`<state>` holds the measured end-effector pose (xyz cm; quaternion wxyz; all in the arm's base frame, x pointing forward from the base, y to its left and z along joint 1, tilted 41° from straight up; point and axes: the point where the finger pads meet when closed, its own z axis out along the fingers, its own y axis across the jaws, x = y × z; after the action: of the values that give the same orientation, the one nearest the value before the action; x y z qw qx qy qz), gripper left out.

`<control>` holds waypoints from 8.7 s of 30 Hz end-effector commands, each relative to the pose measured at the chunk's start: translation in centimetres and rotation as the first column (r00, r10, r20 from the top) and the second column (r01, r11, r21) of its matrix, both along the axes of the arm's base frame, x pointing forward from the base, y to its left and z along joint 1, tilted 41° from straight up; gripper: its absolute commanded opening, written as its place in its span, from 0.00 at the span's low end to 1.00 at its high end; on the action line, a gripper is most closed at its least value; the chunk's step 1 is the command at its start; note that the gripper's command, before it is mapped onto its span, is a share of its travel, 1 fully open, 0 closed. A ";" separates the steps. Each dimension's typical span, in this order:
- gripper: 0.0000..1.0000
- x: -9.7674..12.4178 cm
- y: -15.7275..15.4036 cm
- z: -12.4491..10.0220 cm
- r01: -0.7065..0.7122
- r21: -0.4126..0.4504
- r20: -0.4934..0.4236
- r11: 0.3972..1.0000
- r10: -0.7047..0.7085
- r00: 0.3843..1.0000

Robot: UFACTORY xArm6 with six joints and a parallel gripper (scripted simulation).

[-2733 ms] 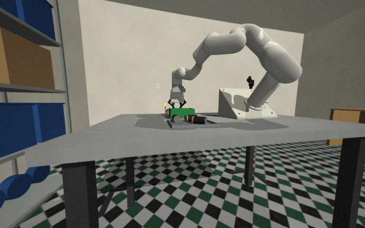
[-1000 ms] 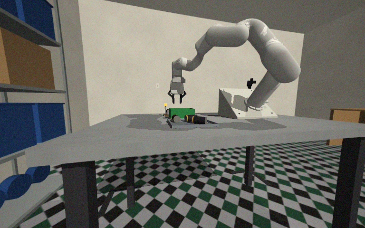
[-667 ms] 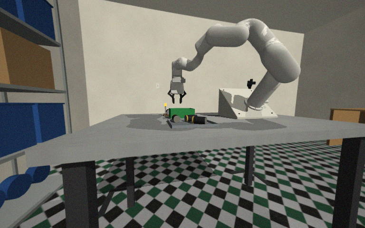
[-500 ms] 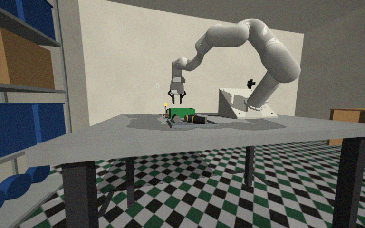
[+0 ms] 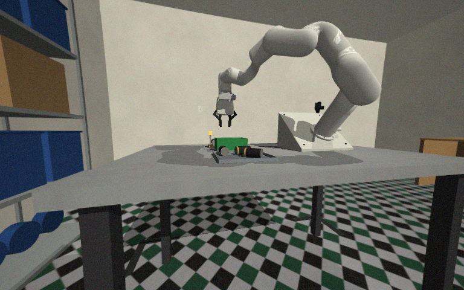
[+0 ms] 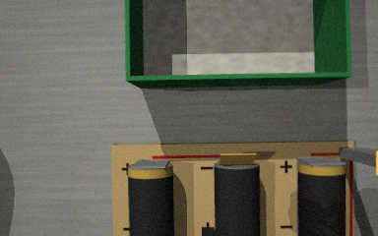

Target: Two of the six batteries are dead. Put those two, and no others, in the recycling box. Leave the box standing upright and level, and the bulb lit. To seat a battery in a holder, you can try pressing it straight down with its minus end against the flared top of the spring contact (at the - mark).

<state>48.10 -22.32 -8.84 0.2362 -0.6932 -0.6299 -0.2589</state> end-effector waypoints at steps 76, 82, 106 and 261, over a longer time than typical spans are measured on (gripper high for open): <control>0.51 -6.1 3.6 -3.5 0.001 -0.001 0.002 1.000 -0.001 1.000; 0.51 -6.1 3.7 -3.5 0.001 -0.001 0.002 1.000 -0.001 1.000; 0.51 -5.8 6.5 -6.8 0.001 -0.001 0.002 1.000 -0.001 1.000; 0.28 8.7 28.0 28.1 0.001 -0.001 0.002 1.000 -0.001 1.000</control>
<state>56.63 5.78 19.06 0.2367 -0.6934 -0.6297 -0.2581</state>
